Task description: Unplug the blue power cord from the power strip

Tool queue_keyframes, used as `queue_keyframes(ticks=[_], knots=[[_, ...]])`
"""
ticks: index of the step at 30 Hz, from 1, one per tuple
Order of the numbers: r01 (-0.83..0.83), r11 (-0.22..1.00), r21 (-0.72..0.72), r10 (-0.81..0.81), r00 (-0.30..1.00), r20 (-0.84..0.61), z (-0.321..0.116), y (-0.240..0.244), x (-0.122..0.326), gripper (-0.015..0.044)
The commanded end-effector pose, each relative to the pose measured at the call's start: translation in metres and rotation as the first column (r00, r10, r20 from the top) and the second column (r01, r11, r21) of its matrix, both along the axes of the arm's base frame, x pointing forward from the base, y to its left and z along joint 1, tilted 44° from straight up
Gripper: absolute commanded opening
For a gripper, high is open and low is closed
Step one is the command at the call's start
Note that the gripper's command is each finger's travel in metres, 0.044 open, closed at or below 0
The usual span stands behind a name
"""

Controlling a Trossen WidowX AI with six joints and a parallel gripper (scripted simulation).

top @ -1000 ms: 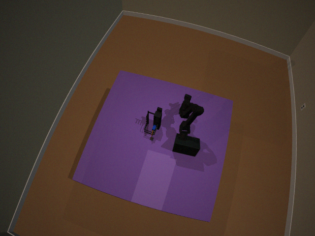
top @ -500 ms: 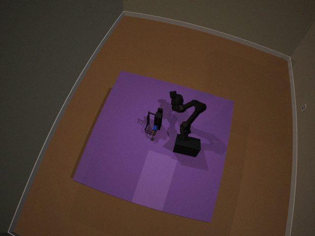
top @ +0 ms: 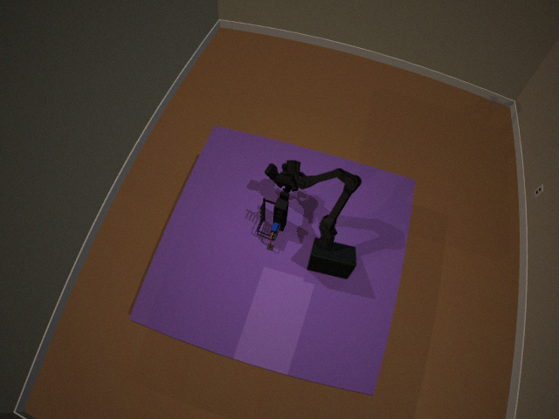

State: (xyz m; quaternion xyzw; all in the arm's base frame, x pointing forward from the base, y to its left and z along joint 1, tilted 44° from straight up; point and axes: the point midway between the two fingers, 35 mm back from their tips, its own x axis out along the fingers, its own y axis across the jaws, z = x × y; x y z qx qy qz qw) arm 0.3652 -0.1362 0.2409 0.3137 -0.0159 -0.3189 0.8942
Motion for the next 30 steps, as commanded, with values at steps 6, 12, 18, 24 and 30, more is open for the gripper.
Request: queue_keyframes(ticks=[6, 12, 18, 24, 30], knots=[[-0.309, 0.946, -0.091, 0.278, 0.926, -0.256, -0.012, 0.089, 0.041, 0.0160], [-0.498, 0.860, -0.110, 0.444, 0.837, -0.320, -0.014, 0.155, 0.053, 0.0160], [-0.684, 0.711, -0.165, 0.554, 0.689, -0.466, -0.022, 0.212, 0.049, 0.0160], [-0.831, 0.539, -0.136, 0.588, 0.487, -0.645, -0.050, 0.274, 0.044, 0.0160], [-0.906, 0.417, -0.075, 0.536, 0.311, -0.785, -0.089, 0.304, 0.024, 0.0160]])
